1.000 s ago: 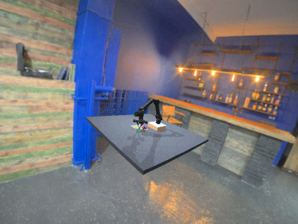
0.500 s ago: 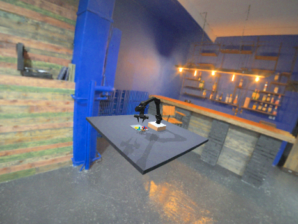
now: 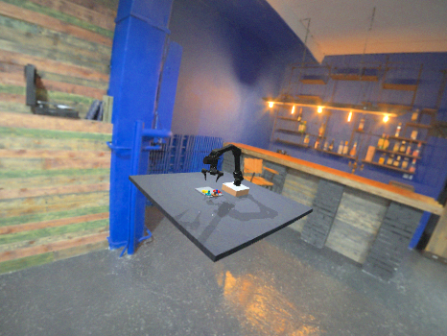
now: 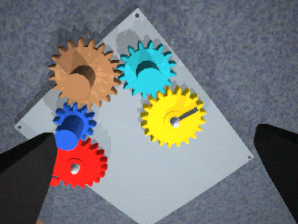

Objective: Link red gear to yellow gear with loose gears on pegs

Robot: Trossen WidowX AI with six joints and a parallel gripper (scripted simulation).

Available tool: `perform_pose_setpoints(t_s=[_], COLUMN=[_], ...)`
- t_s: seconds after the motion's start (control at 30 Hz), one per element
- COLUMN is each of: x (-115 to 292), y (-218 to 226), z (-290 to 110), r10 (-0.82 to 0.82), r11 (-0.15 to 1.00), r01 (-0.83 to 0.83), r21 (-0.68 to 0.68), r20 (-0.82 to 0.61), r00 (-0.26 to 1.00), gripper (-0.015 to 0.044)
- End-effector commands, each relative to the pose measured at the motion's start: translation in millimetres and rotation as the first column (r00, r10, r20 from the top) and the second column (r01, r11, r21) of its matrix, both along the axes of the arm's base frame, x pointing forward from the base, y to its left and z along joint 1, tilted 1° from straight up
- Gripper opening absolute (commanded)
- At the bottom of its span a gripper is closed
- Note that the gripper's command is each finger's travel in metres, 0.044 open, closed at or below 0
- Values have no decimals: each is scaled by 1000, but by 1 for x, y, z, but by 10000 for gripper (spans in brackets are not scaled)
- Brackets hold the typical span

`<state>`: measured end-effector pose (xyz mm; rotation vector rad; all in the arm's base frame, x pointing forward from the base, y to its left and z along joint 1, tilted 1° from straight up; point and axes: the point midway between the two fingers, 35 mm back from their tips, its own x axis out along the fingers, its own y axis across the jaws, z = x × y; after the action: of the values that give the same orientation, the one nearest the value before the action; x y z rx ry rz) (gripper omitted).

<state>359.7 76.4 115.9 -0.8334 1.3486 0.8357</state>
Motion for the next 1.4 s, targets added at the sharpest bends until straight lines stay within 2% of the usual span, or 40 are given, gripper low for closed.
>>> perform_pose_setpoints(t_s=[0.0,1.07,1.17,1.37], x=[0,0,-11,-70], y=[0,0,24,110], z=[0,0,4,18], r10=[4,4,4,4], r11=[1000,1000,1000,1000], r01=[-4,-4,-4,-4], r21=[-1,-1,1,6], r20=[-2,-2,-3,-9], r00=[1000,1000,1000,1000], gripper=[440,440,440,440])
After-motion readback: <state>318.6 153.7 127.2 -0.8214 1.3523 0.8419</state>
